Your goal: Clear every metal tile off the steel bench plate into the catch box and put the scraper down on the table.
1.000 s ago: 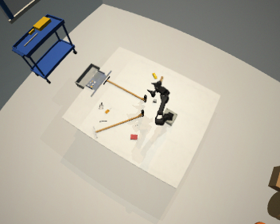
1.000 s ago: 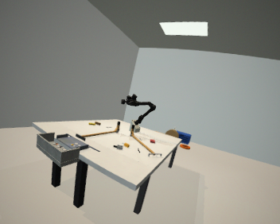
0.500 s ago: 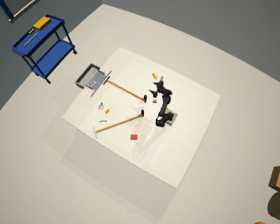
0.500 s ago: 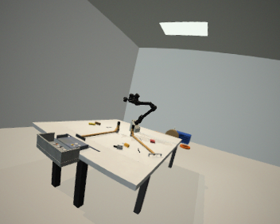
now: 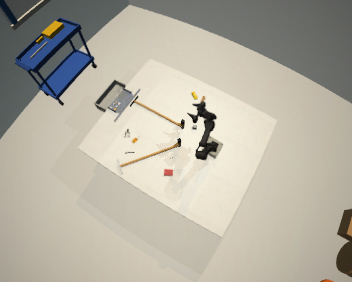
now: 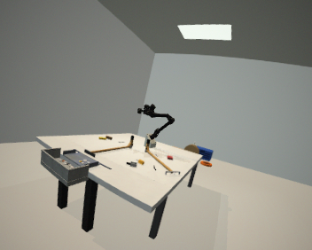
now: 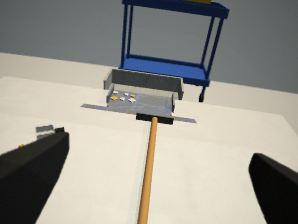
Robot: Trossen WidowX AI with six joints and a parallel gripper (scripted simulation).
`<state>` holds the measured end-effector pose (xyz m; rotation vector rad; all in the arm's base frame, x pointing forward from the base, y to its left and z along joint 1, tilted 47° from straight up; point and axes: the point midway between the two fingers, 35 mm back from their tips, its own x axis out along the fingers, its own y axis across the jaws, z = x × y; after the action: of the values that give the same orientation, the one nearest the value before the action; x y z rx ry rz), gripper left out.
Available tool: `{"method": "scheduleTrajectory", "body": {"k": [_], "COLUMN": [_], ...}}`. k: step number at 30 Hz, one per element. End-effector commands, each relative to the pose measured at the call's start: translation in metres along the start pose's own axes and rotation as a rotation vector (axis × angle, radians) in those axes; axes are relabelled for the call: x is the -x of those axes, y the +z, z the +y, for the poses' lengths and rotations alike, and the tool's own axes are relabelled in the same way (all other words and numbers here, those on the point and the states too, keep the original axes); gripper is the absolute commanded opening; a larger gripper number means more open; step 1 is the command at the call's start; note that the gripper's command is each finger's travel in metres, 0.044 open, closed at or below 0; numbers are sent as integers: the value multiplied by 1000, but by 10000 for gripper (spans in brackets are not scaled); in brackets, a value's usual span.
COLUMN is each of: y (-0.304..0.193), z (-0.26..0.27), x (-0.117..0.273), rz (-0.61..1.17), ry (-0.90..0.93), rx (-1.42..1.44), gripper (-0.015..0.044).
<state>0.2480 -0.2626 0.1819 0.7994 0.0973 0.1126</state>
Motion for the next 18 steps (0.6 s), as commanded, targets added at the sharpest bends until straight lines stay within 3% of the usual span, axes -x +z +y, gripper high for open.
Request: {"method": "scheduleTrajectory", "body": {"k": [1, 11, 18], "y": [1, -1, -24], "z": [1, -1, -12], "x": [0, -2, -23], "rz": [2, 3, 49], "ry": [5, -1, -28], "rx": [1, -7, -53], "gripper": [440, 440, 440]}}
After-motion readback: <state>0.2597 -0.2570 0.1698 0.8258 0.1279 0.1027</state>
